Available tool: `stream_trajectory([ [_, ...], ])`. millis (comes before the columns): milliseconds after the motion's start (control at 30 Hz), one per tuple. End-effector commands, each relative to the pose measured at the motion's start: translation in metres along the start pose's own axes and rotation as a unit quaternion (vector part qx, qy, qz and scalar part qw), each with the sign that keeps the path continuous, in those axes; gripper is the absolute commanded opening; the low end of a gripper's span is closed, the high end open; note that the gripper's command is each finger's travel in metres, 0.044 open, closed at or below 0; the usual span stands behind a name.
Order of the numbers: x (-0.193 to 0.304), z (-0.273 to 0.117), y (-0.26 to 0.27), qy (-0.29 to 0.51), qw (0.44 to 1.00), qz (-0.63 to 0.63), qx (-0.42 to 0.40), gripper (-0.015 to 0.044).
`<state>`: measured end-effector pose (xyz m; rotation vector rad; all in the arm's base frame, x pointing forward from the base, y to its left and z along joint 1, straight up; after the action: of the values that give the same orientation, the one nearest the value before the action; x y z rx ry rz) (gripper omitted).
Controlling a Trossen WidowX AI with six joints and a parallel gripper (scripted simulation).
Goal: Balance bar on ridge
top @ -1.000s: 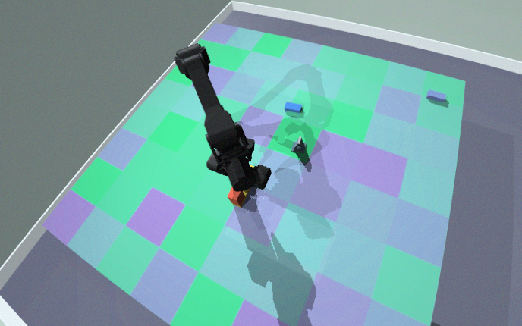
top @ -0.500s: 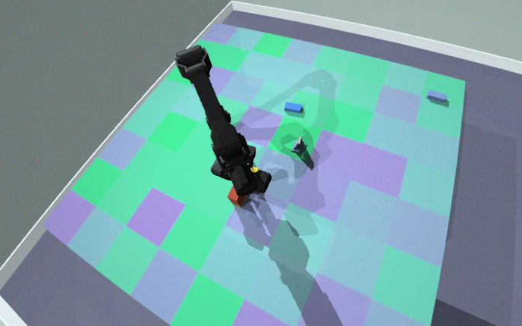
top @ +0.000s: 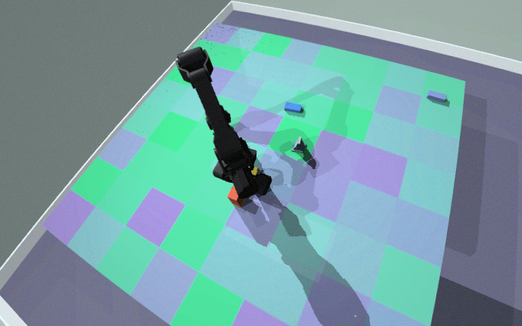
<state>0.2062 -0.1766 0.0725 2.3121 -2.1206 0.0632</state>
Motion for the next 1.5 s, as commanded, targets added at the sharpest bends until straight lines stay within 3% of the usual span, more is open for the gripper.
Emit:
stream_trajectory([
  [0, -0.001, 0.005, 0.000, -0.006, 1.000, 0.002, -0.002, 0.0315],
  [433, -0.001, 0.005, 0.000, -0.006, 1.000, 0.002, -0.002, 0.0315],
  [633, -0.001, 0.003, 0.001, -0.003, 1.000, 0.000, -0.003, 0.0158],
  [900, -0.001, 0.003, 0.001, -0.003, 1.000, 0.000, -0.003, 0.0104],
  [1033, 0.000, -0.003, 0.000, -0.003, 1.000, 0.000, -0.003, 0.0000],
  [1467, 0.003, -0.035, -0.003, -0.004, 1.000, 0.001, -0.002, 0.0000],
])
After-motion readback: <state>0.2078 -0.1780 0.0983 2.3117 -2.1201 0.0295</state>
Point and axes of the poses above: the point midway between the two fingers, 35 mm back from their tips, its own z axis out along the fingers, its own y axis across the jaws, x = y × z, the point moved 2 cm from there along -z, back along the fingers, and after that the axes turned 2 degrees about -z, right-handed, at the moved point
